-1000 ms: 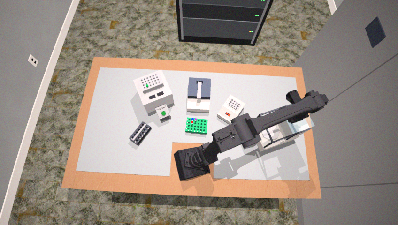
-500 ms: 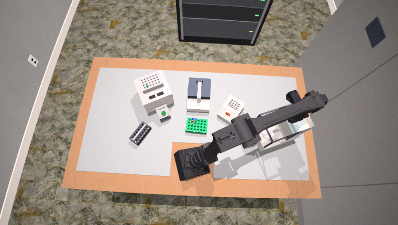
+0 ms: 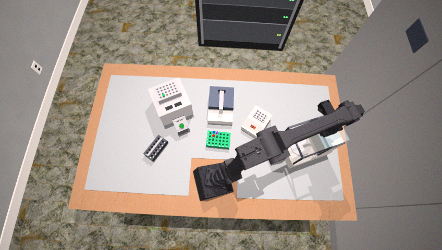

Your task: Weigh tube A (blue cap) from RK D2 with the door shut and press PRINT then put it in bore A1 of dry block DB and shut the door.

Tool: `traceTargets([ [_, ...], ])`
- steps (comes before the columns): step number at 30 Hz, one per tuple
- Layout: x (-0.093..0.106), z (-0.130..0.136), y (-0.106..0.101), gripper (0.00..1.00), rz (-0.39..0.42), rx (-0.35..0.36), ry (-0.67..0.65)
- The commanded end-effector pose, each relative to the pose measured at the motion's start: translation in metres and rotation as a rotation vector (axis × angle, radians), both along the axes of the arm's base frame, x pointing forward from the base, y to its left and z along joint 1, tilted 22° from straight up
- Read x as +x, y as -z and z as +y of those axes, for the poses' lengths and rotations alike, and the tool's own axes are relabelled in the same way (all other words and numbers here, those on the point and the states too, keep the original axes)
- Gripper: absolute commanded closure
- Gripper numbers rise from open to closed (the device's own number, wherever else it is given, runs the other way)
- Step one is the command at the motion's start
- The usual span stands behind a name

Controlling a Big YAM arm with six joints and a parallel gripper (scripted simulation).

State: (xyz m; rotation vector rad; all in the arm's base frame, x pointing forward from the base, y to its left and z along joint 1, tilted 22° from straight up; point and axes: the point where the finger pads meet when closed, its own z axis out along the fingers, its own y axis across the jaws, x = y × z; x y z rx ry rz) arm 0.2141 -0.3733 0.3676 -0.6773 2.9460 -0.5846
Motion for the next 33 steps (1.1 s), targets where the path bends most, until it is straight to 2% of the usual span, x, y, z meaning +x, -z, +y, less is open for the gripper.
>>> traceTargets([
  [1,0.007,-0.020,-0.025,0.94,-0.032,-0.056,-0.001],
  [23,0.007,-0.020,-0.025,0.94,-0.032,-0.056,-0.001],
  [24,0.000,-0.004,-0.004,0.70,-0.013,-0.021,-0.001],
  [25,-0.003,0.004,-0.010,0.70,-0.024,-0.038,-0.002],
  [29,-0.005,0.007,-0.008,0.70,-0.017,-0.026,-0.002],
  [30,0.002,-0.004,-0.005,0.70,-0.009,-0.013,-0.002],
  [33,0.002,-0.004,-0.006,0.70,-0.011,-0.015,-0.002],
])
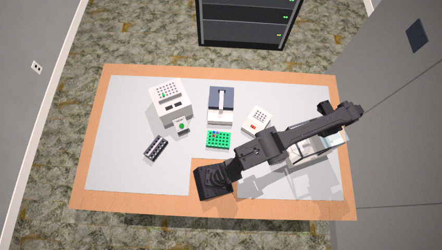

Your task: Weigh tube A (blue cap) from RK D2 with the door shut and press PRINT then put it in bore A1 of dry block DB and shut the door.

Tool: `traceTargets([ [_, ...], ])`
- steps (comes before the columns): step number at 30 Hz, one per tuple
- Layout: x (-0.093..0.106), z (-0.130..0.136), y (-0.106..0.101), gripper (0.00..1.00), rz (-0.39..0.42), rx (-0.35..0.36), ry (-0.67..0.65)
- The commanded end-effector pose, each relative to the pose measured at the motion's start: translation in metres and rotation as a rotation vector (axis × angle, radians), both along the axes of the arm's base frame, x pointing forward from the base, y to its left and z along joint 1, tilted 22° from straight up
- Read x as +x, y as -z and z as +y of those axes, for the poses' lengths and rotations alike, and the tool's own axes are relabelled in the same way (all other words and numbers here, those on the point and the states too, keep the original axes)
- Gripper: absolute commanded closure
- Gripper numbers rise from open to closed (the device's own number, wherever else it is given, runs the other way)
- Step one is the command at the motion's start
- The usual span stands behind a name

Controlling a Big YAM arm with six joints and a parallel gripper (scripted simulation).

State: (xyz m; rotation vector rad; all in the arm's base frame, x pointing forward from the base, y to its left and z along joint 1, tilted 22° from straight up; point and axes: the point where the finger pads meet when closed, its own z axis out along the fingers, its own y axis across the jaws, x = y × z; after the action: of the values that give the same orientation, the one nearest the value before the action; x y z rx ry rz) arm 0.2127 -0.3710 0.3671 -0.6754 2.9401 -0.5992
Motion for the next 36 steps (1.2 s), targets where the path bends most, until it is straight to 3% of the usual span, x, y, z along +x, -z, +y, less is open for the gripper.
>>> traceTargets([
  [1,0.002,-0.003,-0.015,0.70,-0.018,-0.027,-0.001],
  [5,0.002,-0.003,-0.015,0.70,-0.018,-0.027,-0.001],
  [11,0.002,0.002,-0.039,0.70,-0.031,-0.046,-0.003],
  [36,-0.001,0.016,-0.068,0.70,-0.030,-0.041,-0.002],
])
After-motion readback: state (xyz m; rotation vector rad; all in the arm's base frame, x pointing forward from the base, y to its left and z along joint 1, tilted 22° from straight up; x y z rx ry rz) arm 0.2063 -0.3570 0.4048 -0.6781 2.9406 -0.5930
